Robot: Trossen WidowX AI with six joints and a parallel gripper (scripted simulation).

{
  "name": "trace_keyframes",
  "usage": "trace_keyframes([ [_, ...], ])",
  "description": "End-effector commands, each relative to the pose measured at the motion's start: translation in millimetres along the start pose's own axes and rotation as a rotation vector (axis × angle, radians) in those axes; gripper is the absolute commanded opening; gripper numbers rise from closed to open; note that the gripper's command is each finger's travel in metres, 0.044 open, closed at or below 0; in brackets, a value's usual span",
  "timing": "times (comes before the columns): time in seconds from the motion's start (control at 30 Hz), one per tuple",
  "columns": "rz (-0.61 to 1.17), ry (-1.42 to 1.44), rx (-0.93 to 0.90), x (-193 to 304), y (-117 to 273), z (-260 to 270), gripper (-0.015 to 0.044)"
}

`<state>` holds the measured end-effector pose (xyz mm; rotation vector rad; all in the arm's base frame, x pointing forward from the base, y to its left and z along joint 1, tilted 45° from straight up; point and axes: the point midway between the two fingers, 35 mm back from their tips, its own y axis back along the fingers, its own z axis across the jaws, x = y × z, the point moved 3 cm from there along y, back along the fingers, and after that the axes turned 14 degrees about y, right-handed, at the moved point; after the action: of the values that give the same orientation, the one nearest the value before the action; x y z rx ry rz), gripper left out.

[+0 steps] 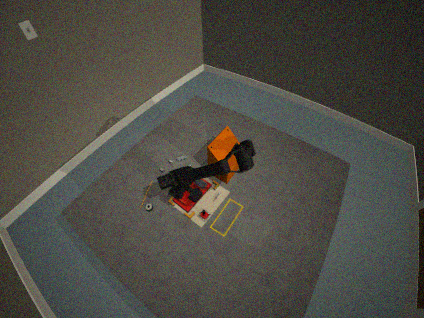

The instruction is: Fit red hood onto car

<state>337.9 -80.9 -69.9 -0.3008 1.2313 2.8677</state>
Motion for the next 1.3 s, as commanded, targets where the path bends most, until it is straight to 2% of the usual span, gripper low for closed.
trace_keyframes([
  [0.0, -0.004, -0.005, -0.006, 0.2, -2.3, 0.5, 0.0],
  [1.27, -0.004, -0.004, -0.004, -0.2, -0.9, 0.5, 0.0],
])
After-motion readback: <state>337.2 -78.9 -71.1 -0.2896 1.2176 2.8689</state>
